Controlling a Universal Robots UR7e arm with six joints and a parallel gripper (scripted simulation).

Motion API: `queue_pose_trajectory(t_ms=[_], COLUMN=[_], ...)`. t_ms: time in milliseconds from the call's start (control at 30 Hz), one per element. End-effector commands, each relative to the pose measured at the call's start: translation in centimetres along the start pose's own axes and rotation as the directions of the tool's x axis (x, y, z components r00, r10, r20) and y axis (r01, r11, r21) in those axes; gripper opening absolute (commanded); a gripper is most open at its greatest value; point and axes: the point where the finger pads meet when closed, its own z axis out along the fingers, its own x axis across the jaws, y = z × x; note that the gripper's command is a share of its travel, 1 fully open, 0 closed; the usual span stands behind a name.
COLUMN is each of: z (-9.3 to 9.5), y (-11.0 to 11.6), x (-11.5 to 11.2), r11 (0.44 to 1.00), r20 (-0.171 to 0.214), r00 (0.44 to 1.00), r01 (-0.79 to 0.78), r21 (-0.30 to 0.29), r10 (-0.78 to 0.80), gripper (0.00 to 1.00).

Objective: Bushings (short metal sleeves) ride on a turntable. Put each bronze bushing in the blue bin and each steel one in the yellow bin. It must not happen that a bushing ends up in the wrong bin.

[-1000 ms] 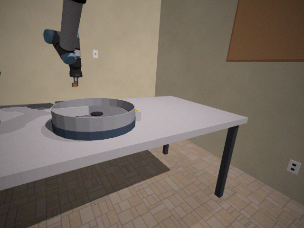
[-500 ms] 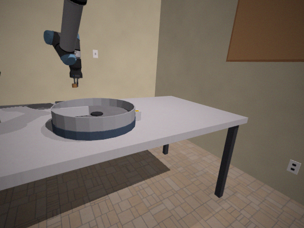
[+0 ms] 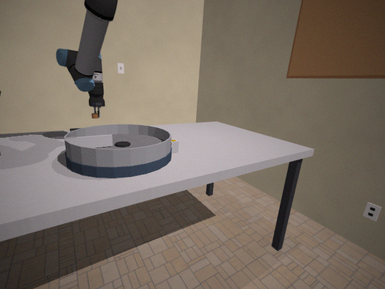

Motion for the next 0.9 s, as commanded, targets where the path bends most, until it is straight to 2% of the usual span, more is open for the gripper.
queue_pose_trajectory(t_ms=[0, 100, 200, 300, 367, 433, 867], z=[1.4, 2.9, 2.9, 4.5, 4.5, 5.5, 5.8], y=[0.0, 0.0, 0.0, 0.0, 0.0, 0.0, -0.1], x=[0.1, 0.1, 0.1, 0.1, 0.1, 0.1, 0.1], r11=[1.000, 1.000, 1.000, 1.000, 1.000, 1.000, 1.000], r20=[-0.003, -0.003, -0.003, -0.003, -0.003, -0.003, -0.002], r00=[1.000, 1.000, 1.000, 1.000, 1.000, 1.000, 1.000], r01=[0.000, 0.000, 0.000, 0.000, 0.000, 0.000, 0.000], r21=[0.001, 0.001, 0.001, 0.001, 0.001, 0.001, 0.001], r10=[0.000, 0.000, 0.000, 0.000, 0.000, 0.000, 0.000], gripper=[0.00, 0.00, 0.00, 0.00, 0.00, 0.00, 0.00])
